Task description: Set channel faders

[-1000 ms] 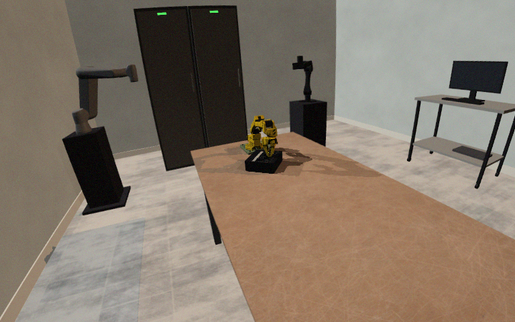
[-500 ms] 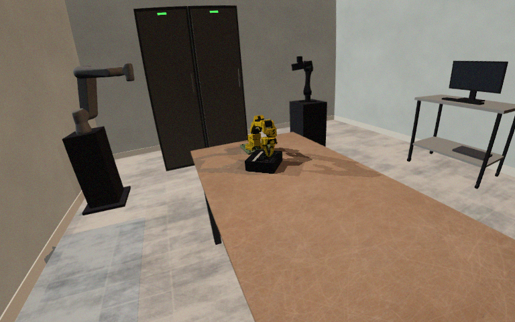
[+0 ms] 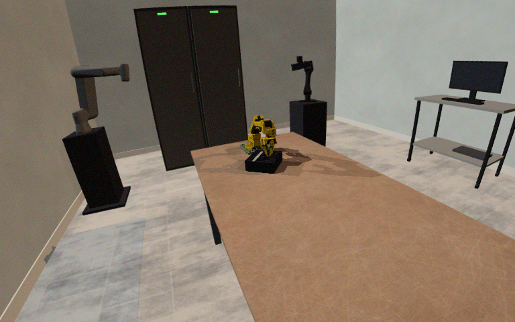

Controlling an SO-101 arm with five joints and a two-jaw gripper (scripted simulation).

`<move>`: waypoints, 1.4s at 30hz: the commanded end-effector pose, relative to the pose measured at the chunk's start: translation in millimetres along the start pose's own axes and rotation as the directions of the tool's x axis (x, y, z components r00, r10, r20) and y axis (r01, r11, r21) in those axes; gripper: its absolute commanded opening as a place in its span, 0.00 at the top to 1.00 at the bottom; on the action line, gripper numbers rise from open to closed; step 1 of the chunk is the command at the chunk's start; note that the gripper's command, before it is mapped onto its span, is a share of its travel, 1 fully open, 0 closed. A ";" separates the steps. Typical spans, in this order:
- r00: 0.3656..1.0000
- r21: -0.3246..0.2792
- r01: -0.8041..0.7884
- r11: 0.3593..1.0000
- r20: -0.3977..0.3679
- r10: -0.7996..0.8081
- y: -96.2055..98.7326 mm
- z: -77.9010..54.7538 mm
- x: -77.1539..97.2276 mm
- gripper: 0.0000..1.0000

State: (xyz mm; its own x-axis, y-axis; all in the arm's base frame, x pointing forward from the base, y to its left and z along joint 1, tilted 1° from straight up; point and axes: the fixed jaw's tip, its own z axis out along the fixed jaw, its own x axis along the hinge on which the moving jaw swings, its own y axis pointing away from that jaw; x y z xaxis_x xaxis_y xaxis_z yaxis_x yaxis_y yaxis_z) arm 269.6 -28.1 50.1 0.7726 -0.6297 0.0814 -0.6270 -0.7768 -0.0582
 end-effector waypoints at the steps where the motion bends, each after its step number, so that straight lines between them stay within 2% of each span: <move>1: 1.000 -0.014 -0.026 1.000 0.011 0.026 10.5 -0.7 2.2 1.00; 42: 0.999 -0.024 -0.026 0.999 0.023 0.027 16.5 -0.9 1.9 1.00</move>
State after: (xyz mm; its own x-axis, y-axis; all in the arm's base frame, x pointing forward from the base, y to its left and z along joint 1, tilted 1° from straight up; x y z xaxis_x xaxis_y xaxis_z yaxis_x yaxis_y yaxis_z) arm 265.5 -33.1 49.9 0.7733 -0.6303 0.0692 -0.6285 -0.7763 -0.0478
